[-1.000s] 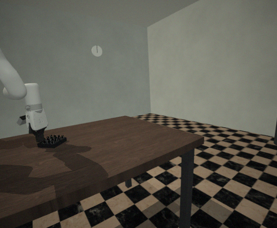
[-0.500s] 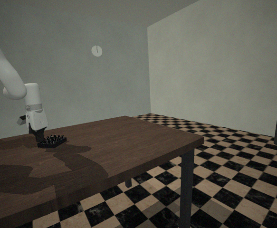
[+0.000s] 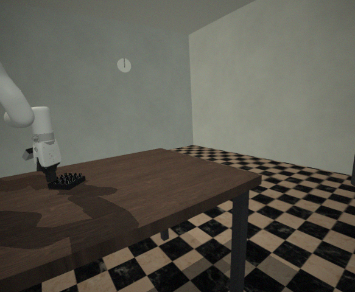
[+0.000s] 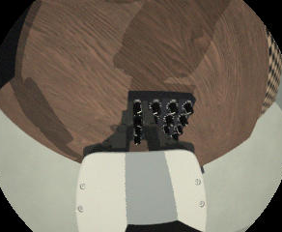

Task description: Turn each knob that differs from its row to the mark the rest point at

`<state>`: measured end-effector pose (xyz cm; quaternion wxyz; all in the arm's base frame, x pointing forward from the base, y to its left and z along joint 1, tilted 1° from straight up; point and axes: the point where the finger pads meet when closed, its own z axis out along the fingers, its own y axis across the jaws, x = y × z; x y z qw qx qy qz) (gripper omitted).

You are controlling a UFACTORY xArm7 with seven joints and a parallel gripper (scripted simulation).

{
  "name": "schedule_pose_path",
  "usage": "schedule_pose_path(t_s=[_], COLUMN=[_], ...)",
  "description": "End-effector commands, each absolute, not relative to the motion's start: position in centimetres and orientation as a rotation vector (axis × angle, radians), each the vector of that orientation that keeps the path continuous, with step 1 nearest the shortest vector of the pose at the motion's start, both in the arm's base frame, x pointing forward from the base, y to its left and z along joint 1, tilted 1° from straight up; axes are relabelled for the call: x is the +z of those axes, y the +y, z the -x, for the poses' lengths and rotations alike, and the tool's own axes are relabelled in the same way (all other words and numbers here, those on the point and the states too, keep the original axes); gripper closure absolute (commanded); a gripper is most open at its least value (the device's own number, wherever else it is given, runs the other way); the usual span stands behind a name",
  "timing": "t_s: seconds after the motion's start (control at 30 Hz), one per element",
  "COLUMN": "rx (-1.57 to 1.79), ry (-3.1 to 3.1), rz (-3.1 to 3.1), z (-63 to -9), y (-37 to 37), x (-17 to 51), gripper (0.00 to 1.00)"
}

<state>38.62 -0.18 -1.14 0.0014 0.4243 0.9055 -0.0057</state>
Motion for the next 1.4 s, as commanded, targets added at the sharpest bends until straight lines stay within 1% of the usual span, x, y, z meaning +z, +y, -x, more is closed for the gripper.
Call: schedule_pose_path(t_s=[0.0, 0.87, 1.37], rx=[-0.017, -0.015, -0.012], ry=[2.826, 2.57, 2.192], rz=[-1.357, -1.793, -2.238], z=[-38.75, -38.75, -38.76], y=[-0.19, -0.19, -0.19], x=[-1.05, -1.04, -1.04], gripper=[0.92, 0.92, 0.92])
